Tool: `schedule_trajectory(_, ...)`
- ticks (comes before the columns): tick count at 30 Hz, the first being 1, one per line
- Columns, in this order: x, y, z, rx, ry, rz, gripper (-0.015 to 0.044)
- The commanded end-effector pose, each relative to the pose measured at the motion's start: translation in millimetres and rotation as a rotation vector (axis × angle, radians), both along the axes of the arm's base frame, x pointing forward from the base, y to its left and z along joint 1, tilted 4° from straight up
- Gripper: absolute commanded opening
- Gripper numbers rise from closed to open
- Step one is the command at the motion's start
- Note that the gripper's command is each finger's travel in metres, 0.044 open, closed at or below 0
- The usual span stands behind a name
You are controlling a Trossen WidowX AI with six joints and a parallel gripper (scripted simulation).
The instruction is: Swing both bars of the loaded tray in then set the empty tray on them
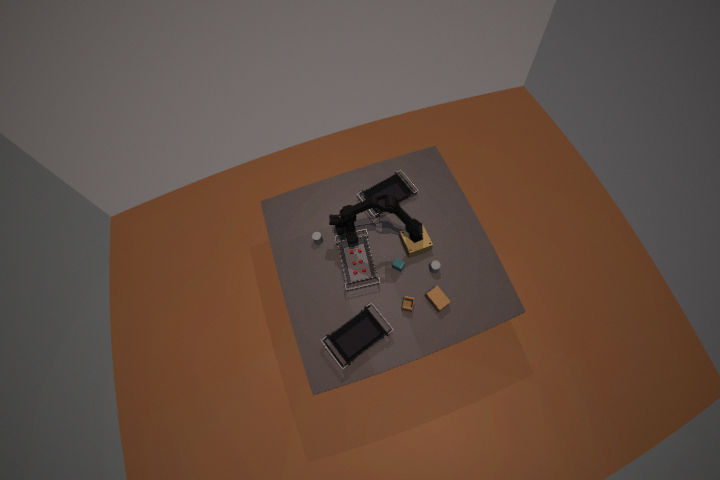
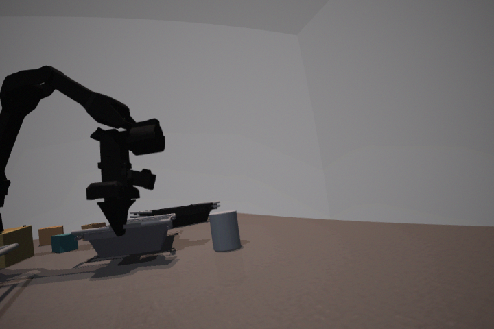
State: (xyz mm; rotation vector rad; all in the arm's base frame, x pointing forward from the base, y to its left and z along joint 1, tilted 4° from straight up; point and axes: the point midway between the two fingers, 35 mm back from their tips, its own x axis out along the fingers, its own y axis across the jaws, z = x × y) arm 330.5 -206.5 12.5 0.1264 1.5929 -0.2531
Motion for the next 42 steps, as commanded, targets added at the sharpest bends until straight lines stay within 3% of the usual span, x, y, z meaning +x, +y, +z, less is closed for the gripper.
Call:
schedule_trajectory(1, 5, 12, 14, 0.006, -0.014, 0.002, 0.0081)
schedule_trajectory(14, 13, 42, 19, 0.008, -0.015, 0.002, 0.0081)
schedule_trajectory(25, 19, 68, -4, 0.01, -0.015, 0.002, 0.0081)
schedule_trajectory(35, 21, 66, 42, 0.01, -0.015, 0.002, 0.0081)
schedule_trajectory(42, 21, 67, 36, 0.013, -0.018, 0.006, 0.0081)
